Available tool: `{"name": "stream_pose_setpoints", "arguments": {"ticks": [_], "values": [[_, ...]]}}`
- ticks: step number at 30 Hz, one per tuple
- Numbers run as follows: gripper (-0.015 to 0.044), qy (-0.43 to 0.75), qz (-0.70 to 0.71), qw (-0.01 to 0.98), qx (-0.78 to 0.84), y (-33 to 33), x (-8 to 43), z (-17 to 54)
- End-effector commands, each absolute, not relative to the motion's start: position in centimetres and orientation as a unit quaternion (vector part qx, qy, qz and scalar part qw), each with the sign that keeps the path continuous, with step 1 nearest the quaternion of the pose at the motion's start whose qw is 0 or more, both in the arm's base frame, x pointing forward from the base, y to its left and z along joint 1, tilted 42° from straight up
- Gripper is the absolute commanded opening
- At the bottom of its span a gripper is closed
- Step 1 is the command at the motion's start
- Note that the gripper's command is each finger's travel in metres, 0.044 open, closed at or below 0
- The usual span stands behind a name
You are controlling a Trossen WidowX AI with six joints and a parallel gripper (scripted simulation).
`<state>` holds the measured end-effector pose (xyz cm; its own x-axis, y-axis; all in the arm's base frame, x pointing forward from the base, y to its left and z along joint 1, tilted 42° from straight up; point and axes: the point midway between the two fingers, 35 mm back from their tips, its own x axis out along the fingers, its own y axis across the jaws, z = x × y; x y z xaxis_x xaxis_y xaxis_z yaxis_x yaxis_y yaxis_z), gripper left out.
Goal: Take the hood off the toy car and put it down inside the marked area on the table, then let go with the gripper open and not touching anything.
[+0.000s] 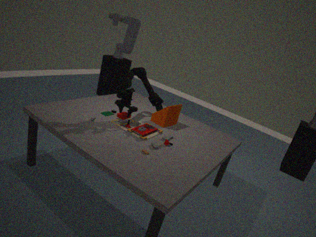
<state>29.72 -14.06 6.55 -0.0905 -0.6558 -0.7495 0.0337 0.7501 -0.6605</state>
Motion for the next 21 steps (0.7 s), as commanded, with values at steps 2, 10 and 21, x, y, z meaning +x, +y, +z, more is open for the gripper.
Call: {"name": "stream_pose_setpoints", "arguments": {"ticks": [2, 10, 21], "values": [[0.0, 0.689, -0.27, 0.633, -0.229, -14.37, 29.5, 6.1], [0.0, 0.689, -0.271, 0.632, -0.23, -14.86, 29.34, 5.59], [0.0, 0.688, -0.271, 0.632, -0.23, -15.19, 29.24, 5.24]]}}
